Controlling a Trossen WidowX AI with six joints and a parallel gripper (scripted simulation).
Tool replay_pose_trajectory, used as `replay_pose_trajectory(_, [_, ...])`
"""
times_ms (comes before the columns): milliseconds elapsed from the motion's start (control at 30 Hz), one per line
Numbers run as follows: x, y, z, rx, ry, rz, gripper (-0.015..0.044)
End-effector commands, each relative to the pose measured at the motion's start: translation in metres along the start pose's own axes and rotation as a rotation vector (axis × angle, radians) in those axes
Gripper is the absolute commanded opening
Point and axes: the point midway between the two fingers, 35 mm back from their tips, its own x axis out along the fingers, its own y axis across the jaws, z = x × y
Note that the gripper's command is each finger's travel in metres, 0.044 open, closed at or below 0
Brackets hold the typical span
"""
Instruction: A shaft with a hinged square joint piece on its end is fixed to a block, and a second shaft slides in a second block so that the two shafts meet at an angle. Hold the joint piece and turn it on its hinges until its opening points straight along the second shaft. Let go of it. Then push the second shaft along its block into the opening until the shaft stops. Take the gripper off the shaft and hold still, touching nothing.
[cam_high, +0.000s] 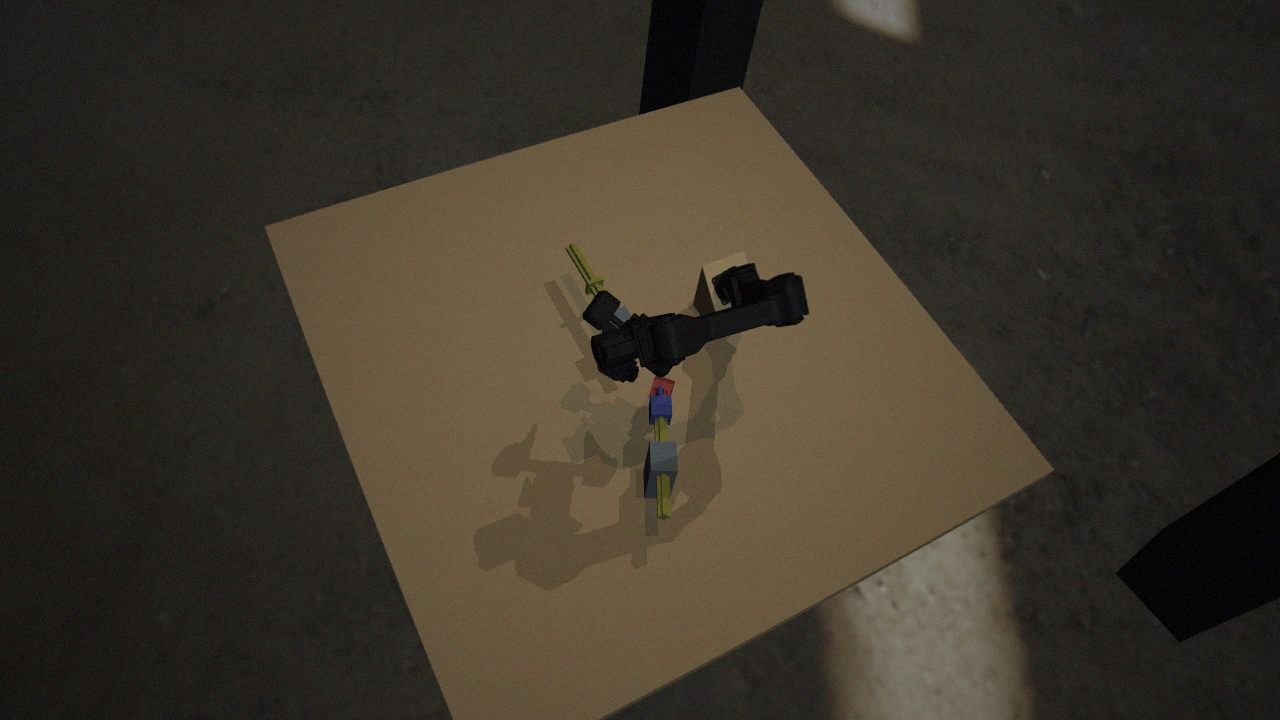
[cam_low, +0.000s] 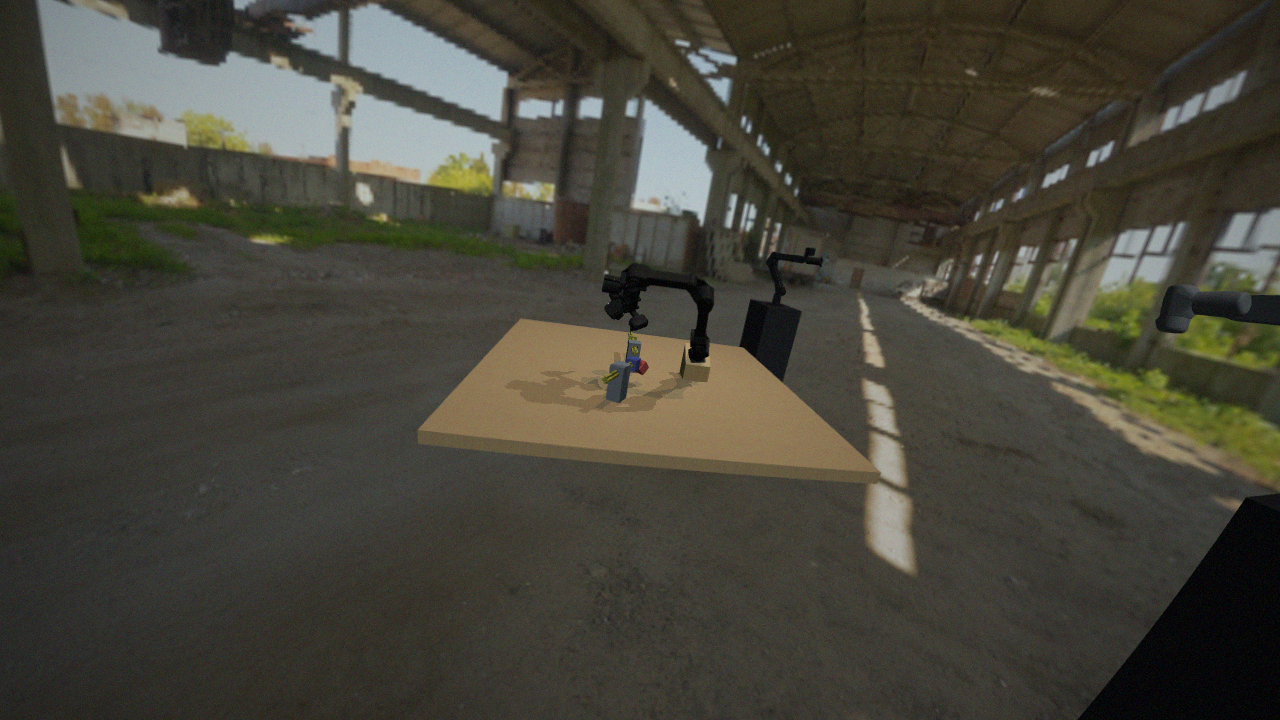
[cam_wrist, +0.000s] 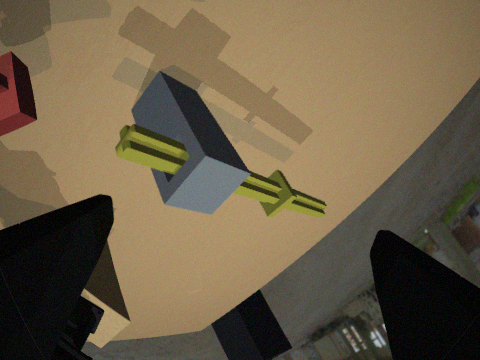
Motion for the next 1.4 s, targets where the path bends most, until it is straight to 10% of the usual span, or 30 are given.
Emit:
replay_pose_trajectory(0, [0.008, 0.013, -0.017, 0.081, -0.025, 0.101, 0.0440])
replay_pose_trajectory(733, [0.034, 0.093, -0.081, 0.555, -0.187, 0.631, 0.0440])
replay_pose_trajectory(1367, [0.044, 0.099, -0.082, 0.297, -0.380, 0.642, 0.0440])
